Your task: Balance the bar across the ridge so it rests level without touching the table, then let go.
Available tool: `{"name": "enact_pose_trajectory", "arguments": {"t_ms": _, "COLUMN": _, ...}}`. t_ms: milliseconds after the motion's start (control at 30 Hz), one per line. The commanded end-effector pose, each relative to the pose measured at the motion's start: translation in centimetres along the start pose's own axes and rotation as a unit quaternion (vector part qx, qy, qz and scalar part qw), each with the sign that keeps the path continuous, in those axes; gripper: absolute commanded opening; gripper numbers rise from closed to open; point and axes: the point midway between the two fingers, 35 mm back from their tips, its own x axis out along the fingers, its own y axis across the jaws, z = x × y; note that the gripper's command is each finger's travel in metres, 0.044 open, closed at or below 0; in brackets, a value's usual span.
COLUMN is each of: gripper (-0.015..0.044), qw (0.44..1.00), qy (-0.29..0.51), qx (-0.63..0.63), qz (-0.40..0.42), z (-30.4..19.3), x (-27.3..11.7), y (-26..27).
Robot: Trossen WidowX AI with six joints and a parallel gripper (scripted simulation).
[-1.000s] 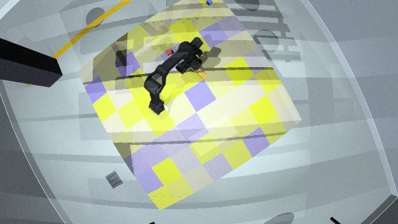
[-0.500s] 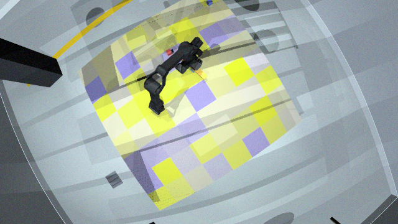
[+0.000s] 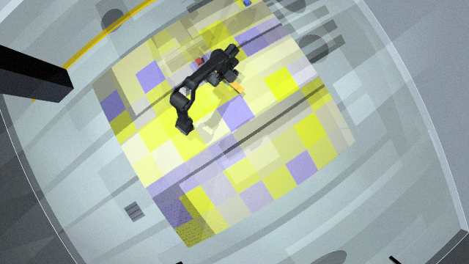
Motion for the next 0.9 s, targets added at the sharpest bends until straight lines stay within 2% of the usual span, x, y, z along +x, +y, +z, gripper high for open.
{"name": "enact_pose_trajectory", "arguments": {"t_ms": 0, "gripper": 0.0290, "qw": 1.000, "qy": 0.000, "qx": 0.000, "qz": 0.000, "z": 0.0, "x": 0.0, "y": 0.0}}
{"name": "enact_pose_trajectory", "arguments": {"t_ms": 200, "gripper": 0.0440, "qw": 1.000, "qy": 0.000, "qx": 0.000, "qz": 0.000, "z": 0.0, "x": 0.0, "y": 0.0}}
{"name": "enact_pose_trajectory", "arguments": {"t_ms": 333, "gripper": 0.0440, "qw": 1.000, "qy": 0.000, "qx": 0.000, "qz": 0.000, "z": 0.0, "x": -0.8, "y": 0.2}}
{"name": "enact_pose_trajectory", "arguments": {"t_ms": 600, "gripper": 0.0440, "qw": 1.000, "qy": 0.000, "qx": 0.000, "qz": 0.000, "z": 0.0, "x": -9.8, "y": 0.1}}
{"name": "enact_pose_trajectory", "arguments": {"t_ms": 867, "gripper": 0.0440, "qw": 1.000, "qy": 0.000, "qx": 0.000, "qz": 0.000, "z": 0.0, "x": -10.0, "y": 0.0}}
